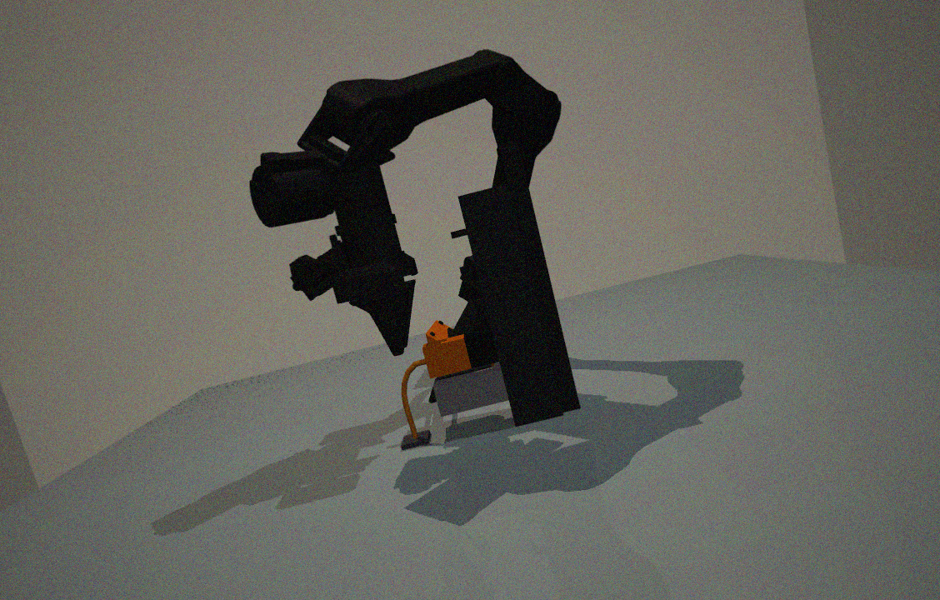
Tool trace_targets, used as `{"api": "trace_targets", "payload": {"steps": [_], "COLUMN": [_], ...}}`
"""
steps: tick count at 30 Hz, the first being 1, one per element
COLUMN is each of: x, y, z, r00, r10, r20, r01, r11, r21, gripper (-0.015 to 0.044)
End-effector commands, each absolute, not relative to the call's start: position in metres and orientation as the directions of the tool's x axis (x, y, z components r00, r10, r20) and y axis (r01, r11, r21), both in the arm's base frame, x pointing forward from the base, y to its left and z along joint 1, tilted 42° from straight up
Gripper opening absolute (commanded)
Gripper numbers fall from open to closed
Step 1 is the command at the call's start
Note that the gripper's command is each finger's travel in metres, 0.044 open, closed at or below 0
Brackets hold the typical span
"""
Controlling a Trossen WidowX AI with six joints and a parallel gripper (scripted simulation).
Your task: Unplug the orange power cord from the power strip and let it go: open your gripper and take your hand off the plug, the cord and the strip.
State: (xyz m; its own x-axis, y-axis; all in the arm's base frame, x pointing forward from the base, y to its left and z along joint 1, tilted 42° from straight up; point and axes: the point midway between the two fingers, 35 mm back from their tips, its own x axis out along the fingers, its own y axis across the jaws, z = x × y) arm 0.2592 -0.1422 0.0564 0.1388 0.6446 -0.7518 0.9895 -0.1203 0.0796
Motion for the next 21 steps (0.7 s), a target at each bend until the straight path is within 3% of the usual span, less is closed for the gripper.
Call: {"api": "trace_targets", "payload": {"steps": [1,21], "x": [0.26,0.261], "y": [-0.137,-0.113], "z": [0.06,0.08], "r00": [0.139,0.139], "r10": [0.649,0.651], "r20": [-0.748,-0.746], "r01": [0.989,0.989], "r11": [-0.124,-0.124], "r21": [0.076,0.076], "gripper": [0.016,0.016]}}
